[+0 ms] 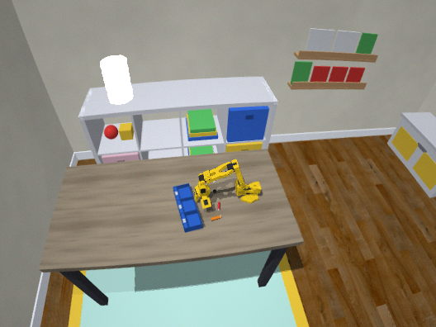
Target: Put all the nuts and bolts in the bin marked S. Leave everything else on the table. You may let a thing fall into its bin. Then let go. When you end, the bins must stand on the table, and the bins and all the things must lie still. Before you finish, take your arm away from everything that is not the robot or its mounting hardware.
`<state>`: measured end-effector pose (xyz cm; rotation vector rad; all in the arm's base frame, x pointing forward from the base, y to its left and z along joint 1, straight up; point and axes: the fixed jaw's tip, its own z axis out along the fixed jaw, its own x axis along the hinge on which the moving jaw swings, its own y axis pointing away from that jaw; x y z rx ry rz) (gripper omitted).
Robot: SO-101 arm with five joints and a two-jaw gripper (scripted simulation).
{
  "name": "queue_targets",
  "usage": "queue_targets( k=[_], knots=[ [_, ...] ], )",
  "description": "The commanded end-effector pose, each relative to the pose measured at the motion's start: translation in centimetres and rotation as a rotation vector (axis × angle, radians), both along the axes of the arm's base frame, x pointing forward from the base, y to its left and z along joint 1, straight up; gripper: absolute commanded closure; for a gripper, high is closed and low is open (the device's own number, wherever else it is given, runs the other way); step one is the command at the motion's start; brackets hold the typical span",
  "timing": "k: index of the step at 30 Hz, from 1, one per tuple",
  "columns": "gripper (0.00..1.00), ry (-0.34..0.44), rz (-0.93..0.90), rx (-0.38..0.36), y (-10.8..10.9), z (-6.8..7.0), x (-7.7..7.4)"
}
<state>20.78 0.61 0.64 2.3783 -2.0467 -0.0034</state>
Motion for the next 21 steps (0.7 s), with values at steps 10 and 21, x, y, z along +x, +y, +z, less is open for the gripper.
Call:
queue_targets(
  k=[10, 21],
  knots=[
    [0.79, -0.034, 0.005, 0.002, -0.1, 0.4, 0.44],
    [0.85, -0.034, 0.005, 0.002, -0.1, 0.4, 0.44]
  ],
)
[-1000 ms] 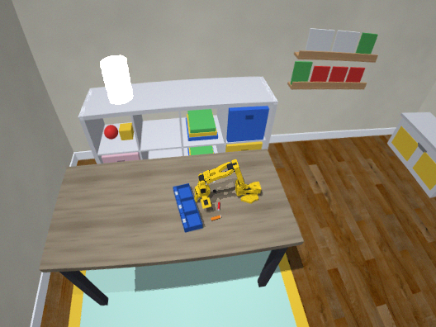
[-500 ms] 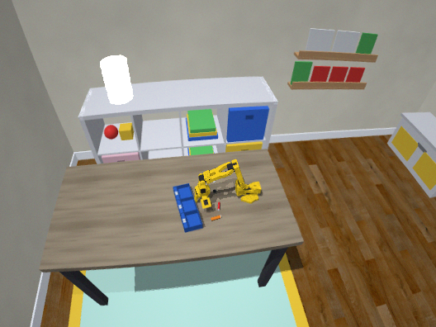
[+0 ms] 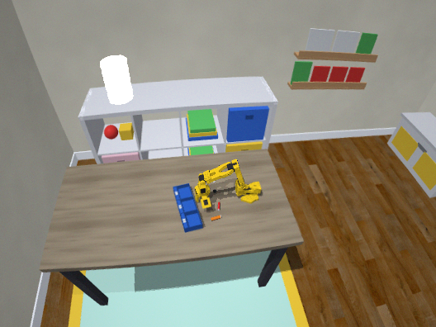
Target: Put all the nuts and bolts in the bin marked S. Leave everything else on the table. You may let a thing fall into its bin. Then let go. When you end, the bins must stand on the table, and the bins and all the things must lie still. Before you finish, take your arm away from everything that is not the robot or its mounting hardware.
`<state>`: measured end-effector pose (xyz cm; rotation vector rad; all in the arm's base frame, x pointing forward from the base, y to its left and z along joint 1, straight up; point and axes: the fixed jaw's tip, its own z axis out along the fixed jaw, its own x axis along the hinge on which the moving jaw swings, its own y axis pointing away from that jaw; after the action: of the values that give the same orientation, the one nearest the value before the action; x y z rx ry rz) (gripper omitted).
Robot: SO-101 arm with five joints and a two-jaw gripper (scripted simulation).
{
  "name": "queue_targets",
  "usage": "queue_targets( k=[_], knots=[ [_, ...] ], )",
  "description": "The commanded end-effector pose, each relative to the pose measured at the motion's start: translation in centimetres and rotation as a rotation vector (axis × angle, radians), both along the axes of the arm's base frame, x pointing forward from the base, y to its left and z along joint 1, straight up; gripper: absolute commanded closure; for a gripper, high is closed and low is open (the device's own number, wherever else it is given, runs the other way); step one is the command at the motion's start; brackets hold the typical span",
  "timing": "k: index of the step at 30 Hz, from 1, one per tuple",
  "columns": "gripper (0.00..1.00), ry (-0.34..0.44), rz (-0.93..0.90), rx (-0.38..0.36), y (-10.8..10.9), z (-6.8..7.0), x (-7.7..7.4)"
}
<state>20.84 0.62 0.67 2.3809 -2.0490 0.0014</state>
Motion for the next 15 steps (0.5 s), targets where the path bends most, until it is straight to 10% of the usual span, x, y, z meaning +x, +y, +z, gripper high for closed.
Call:
queue_targets(
  k=[1, 15],
  knots=[
    [0.85, -0.029, 0.005, 0.002, -0.11, 0.37, 0.38],
    [0.96, -0.029, 0.005, 0.002, -0.11, 0.37, 0.38]
  ],
)
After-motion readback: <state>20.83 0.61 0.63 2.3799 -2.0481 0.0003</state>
